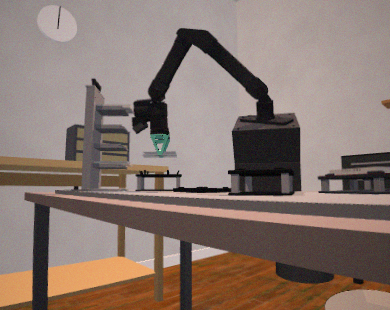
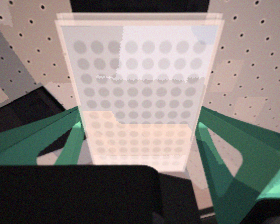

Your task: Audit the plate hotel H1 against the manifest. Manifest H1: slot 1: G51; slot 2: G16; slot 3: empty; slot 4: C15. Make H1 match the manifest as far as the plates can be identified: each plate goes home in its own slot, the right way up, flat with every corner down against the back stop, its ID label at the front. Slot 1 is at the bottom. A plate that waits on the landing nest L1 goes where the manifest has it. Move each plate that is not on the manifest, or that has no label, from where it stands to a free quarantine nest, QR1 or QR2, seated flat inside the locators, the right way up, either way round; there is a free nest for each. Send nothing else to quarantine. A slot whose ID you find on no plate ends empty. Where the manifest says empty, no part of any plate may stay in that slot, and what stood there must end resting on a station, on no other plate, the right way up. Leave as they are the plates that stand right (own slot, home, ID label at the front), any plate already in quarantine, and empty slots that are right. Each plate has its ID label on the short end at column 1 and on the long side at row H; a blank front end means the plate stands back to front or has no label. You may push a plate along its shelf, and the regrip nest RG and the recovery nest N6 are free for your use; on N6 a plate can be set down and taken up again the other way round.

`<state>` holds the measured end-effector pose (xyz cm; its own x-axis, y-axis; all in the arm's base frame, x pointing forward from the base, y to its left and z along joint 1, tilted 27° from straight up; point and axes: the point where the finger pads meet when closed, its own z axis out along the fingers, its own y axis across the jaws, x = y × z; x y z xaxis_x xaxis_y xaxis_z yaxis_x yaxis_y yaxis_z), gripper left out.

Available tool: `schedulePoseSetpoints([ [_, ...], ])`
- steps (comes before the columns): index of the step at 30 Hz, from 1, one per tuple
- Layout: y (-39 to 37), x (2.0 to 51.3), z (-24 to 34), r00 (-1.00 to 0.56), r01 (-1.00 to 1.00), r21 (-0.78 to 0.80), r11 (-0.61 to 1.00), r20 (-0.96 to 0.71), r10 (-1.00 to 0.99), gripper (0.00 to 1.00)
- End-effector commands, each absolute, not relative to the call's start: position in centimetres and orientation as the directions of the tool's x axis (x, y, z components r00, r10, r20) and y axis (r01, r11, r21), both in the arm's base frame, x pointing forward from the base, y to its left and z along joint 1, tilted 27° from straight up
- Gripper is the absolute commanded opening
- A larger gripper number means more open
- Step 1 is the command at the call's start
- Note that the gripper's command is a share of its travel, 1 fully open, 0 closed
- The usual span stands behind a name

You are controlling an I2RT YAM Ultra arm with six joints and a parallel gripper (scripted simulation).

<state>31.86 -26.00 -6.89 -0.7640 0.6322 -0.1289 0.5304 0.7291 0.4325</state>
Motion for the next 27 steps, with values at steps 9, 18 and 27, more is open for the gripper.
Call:
schedulePoseSetpoints([
  [9,-26.97,32.33,-6.37,-0.751,0.529,0.423,0.736,-0.171,0.638,0.86],
  [18,-26.88,32.29,-6.36,-0.751,0.529,0.423,0.736,-0.171,0.638,0.86],
  [27,-26.79,32.28,-6.34,-0.751,0.529,0.423,0.736,-0.171,0.638,0.86],
])
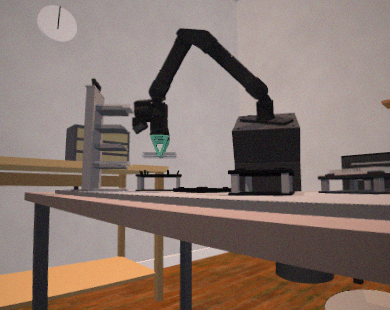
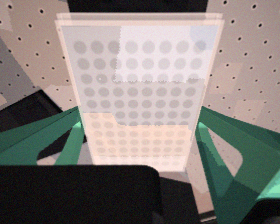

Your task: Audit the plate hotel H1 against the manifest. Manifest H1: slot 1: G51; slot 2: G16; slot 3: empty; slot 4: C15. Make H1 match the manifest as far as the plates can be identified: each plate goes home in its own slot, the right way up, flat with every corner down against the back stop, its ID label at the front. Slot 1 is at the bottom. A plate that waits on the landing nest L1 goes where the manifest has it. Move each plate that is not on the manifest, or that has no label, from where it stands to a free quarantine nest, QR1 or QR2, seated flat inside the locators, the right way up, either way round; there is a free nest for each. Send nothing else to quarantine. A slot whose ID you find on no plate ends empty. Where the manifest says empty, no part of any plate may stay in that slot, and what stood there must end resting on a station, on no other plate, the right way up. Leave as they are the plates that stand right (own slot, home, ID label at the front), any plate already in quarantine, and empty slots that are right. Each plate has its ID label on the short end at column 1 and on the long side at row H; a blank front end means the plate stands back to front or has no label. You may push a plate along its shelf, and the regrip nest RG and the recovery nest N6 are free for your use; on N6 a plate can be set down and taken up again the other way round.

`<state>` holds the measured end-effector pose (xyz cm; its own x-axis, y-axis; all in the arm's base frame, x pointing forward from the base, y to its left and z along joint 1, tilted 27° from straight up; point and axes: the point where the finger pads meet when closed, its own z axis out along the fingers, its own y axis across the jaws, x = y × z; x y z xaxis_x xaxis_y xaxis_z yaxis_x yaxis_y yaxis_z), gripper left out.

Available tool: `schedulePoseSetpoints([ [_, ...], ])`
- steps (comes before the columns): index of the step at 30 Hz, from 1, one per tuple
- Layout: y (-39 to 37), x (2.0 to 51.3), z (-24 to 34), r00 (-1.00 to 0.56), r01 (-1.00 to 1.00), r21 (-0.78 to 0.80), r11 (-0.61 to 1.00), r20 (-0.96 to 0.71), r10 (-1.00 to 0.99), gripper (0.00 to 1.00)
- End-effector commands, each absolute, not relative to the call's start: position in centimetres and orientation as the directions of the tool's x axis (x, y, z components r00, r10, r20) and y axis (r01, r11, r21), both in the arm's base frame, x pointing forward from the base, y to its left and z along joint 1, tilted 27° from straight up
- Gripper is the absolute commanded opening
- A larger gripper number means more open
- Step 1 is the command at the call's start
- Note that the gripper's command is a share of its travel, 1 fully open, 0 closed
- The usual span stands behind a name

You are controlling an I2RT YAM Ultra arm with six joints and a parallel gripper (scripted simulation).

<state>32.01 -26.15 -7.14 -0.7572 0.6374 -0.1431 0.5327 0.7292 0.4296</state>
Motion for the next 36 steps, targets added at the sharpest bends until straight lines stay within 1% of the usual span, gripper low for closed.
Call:
schedulePoseSetpoints([
  [1,-26.8,32.3,-6.3,-0.751,0.529,0.423,0.736,-0.171,0.638,0.86],
  [36,-26.2,33.0,-8.2,-0.751,0.529,0.423,0.736,-0.171,0.638,0.86],
])
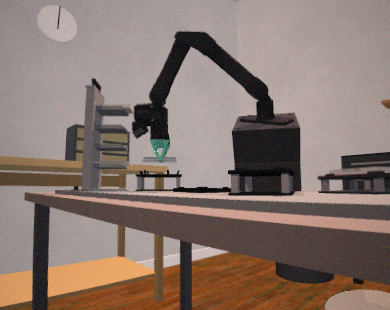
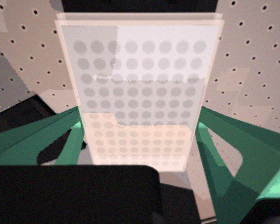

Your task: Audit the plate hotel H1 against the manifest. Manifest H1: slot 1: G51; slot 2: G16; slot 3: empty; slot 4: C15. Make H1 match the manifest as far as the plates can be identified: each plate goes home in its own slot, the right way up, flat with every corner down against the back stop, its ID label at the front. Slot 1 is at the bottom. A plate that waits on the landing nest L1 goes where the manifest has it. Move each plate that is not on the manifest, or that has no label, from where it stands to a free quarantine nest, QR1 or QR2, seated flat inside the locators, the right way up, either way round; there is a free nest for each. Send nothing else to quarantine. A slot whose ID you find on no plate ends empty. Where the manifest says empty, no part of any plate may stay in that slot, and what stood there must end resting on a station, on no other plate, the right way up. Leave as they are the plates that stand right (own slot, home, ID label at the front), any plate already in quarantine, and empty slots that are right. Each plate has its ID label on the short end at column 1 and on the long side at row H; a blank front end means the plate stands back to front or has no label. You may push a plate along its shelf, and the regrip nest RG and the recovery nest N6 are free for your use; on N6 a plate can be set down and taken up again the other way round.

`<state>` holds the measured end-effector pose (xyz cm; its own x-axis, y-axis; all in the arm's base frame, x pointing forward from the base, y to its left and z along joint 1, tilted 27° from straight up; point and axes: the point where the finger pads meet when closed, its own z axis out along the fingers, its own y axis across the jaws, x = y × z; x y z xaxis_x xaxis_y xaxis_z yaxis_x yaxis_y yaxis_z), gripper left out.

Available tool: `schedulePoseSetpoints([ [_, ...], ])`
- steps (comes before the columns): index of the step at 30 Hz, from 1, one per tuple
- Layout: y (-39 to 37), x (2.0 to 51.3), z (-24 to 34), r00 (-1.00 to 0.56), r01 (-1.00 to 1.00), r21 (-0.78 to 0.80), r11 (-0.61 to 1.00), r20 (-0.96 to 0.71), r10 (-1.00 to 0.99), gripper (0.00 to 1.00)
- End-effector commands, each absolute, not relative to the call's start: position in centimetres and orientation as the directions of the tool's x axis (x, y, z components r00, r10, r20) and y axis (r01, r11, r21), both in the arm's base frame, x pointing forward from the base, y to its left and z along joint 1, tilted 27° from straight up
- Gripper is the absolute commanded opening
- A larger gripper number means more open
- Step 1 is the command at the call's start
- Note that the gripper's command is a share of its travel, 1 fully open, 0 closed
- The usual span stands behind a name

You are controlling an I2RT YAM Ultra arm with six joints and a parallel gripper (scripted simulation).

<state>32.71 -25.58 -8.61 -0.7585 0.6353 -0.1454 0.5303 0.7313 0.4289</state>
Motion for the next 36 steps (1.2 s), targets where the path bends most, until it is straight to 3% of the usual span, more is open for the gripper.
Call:
schedulePoseSetpoints([
  [1,-26.2,33.0,-8.3,-0.751,0.529,0.423,0.736,-0.171,0.638,0.86],
  [36,-25.7,33.8,-10.1,-0.751,0.529,0.423,0.736,-0.171,0.638,0.86],
])
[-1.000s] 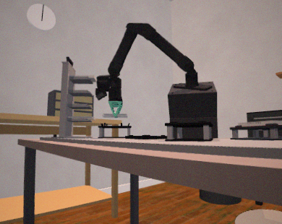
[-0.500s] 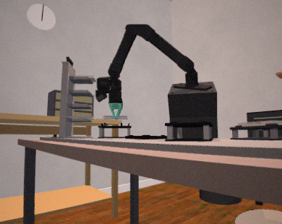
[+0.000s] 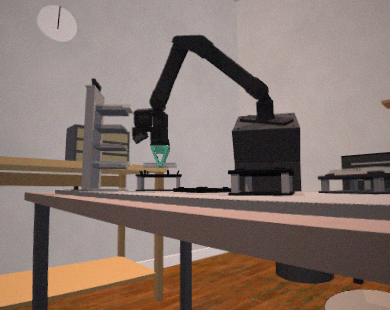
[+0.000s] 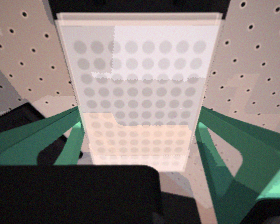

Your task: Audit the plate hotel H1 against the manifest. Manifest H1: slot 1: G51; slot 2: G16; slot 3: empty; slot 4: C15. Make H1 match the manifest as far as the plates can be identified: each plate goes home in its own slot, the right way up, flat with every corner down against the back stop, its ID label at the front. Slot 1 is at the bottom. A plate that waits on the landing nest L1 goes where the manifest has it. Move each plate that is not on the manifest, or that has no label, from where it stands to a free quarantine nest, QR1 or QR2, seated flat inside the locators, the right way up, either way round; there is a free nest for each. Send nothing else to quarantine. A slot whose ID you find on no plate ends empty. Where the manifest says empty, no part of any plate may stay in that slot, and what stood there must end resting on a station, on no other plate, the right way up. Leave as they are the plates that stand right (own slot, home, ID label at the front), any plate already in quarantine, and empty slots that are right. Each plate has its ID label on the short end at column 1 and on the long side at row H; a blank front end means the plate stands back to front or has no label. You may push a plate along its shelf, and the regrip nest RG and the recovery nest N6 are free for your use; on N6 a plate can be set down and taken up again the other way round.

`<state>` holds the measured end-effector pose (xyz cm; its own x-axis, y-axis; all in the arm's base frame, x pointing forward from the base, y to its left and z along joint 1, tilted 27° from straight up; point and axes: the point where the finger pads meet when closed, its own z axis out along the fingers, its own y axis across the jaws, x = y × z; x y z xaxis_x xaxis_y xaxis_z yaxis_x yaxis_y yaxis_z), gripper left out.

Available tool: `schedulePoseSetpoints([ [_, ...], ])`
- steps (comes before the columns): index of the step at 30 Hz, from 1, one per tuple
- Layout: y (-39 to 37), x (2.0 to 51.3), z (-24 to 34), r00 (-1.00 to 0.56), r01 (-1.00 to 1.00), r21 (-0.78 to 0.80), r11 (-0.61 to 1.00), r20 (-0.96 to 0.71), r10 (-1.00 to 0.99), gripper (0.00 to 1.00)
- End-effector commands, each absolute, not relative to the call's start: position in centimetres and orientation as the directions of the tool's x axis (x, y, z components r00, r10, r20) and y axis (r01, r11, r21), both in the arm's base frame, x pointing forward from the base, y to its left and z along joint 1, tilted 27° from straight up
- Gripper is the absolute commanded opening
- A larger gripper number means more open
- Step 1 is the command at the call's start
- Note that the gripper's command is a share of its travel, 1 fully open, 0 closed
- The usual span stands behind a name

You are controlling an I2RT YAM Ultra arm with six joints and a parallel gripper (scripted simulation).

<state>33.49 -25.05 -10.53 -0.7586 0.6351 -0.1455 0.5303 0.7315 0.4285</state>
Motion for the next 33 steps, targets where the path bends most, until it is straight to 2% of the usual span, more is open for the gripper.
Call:
schedulePoseSetpoints([
  [1,-25.7,33.8,-10.1,-0.751,0.529,0.423,0.736,-0.171,0.638,0.86],
  [33,-25.3,34.7,-11.8,-0.751,0.529,0.423,0.736,-0.171,0.638,0.86],
])
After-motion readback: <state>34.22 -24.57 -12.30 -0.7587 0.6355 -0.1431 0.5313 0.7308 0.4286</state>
